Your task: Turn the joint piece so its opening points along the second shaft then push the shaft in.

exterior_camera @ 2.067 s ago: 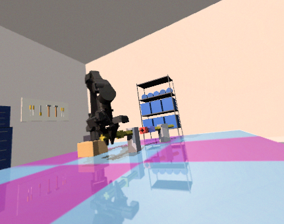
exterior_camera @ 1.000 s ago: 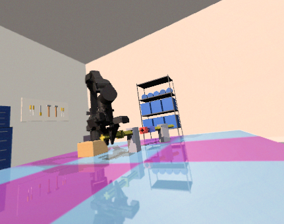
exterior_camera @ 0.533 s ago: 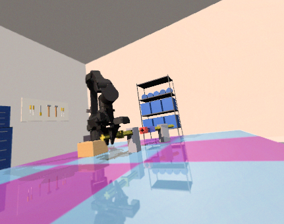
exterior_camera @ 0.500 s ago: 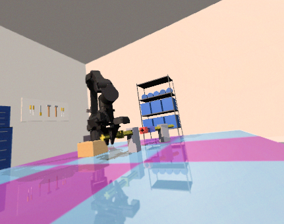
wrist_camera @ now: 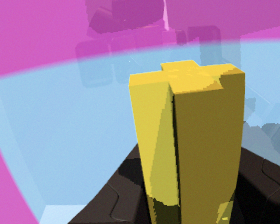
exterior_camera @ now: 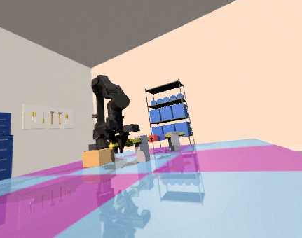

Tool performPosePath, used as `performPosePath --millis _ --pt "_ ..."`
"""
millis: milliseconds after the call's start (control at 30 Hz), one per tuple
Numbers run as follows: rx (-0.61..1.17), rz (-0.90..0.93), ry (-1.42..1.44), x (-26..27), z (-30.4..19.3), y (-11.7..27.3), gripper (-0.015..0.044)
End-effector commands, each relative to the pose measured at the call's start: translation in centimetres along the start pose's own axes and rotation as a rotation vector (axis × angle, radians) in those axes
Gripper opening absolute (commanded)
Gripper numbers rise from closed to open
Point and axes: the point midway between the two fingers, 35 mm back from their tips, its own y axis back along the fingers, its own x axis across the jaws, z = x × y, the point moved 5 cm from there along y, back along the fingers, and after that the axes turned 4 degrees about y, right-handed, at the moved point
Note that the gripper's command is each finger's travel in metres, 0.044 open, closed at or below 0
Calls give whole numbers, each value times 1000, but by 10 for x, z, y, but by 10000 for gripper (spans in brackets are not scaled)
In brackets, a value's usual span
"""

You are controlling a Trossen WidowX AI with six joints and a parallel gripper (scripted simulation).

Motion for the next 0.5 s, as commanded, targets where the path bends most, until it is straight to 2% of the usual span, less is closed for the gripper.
performPosePath --millis 0,467 --pt "6 -3 -2 1 -8 -1 0" --pt "8 -6 -2 2 -29 -1 0"
